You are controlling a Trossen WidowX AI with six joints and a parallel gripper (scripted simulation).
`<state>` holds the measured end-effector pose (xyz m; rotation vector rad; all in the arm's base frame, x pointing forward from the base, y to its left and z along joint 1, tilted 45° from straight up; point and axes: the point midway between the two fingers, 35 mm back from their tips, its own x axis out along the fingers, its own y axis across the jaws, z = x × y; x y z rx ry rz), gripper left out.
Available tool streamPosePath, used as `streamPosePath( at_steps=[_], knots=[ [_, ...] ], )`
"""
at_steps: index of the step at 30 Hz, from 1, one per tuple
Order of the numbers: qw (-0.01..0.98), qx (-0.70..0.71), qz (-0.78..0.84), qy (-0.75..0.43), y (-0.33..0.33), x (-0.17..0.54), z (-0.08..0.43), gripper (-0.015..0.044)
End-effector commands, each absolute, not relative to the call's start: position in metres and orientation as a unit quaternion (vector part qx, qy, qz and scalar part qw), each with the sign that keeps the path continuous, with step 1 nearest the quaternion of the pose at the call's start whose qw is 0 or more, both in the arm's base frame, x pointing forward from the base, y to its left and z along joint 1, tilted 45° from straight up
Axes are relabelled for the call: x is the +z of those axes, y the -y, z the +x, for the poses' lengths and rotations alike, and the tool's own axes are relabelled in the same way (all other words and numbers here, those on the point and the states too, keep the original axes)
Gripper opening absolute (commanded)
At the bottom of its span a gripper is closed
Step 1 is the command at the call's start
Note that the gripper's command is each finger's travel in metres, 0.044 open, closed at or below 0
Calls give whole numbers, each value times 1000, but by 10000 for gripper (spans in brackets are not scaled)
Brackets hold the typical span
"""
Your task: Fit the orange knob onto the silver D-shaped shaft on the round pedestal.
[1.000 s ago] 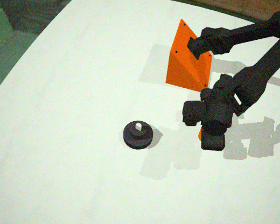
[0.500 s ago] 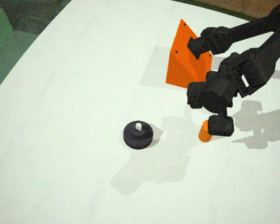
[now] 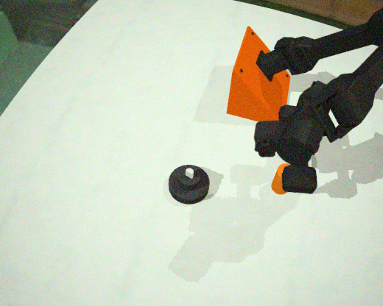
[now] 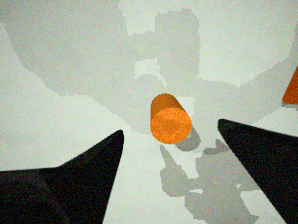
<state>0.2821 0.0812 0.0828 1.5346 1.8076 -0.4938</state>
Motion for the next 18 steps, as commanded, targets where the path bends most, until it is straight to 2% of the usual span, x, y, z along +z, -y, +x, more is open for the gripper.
streamPosePath(
  at_steps=[1, 18],
  knots=[
    [348, -193, 594, -699, -87, 77, 281, 440],
    [347, -192, 595, -699, -106, 57, 280, 440]
  ],
)
